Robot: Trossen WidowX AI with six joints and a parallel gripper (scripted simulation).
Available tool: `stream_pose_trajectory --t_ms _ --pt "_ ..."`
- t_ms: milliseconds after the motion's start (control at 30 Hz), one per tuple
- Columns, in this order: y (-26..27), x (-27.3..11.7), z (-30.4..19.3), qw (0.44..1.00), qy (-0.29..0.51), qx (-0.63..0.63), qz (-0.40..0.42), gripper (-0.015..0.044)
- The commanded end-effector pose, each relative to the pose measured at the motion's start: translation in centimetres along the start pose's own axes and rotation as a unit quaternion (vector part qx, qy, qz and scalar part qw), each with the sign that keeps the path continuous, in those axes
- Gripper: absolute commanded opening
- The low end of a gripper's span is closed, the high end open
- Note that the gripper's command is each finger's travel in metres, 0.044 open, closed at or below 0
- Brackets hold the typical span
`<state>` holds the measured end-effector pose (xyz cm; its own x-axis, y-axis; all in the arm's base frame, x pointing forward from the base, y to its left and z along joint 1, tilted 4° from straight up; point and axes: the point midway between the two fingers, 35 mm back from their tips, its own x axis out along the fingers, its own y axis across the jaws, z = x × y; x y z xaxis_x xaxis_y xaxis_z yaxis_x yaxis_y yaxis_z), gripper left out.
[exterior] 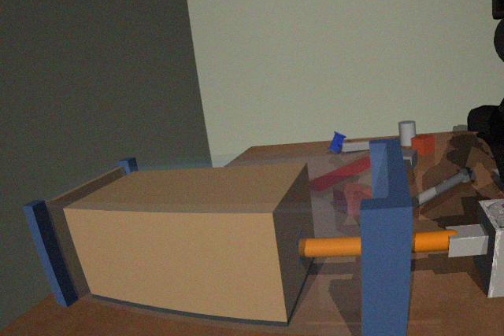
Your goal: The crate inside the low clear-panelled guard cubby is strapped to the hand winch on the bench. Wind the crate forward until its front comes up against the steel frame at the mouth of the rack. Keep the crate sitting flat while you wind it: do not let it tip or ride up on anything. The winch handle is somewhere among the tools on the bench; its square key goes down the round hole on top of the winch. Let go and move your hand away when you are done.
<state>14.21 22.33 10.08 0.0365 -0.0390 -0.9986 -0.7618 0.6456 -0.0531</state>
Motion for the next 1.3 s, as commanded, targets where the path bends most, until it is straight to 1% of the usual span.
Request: stream_pose_trajectory --t_ms 0,133,167,600,933,1267 --pt "-0.10 0.81 -0.09 1.000 0.002 -0.002 -0.003 0.0440" --pt "-0.10 1.21 -0.10 1.000 0.002 -0.001 -0.003 0.0440" --pt "0.00 0.66 0.06 1.000 -0.001 0.000 0.000 0.0414" --pt "0.00 0.66 0.06 1.000 -0.001 0.000 0.000 0.0072" --pt "0.00 0.66 0.06 1.000 -0.001 0.000 0.000 0.0000" --pt "-0.02 0.58 0.15 1.000 0.007 0.000 0.001 0.0000"
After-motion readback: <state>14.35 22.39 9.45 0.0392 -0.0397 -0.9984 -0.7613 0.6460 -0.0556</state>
